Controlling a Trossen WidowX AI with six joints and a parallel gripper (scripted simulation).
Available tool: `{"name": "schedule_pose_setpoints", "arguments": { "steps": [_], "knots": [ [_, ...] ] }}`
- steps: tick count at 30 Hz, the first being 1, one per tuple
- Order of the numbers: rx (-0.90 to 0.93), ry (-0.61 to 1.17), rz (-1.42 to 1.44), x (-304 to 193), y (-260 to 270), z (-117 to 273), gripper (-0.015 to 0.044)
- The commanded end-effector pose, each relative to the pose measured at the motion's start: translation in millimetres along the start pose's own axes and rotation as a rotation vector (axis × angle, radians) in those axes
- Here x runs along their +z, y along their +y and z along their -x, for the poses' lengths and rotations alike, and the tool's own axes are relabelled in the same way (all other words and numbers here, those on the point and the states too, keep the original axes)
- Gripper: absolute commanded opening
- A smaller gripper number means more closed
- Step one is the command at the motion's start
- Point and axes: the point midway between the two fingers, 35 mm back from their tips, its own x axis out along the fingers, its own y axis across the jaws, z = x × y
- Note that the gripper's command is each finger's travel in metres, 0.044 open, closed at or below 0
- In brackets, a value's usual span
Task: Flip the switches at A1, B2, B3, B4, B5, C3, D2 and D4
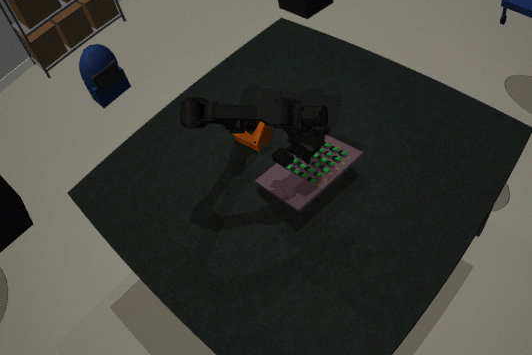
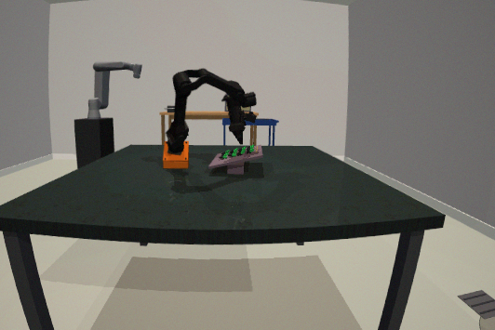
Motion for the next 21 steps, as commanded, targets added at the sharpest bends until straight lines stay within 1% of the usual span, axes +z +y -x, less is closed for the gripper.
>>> {"name": "schedule_pose_setpoints", "arguments": {
  "steps": [1,5,21],
  "knots": [
    [0.000,0.002,0.010,-1,2,-4,0.0000],
    [-0.001,0.001,0.010,0,1,-14,0.0000],
    [-0.001,0.001,0.010,0,1,-28,0.0000]
  ]
}}
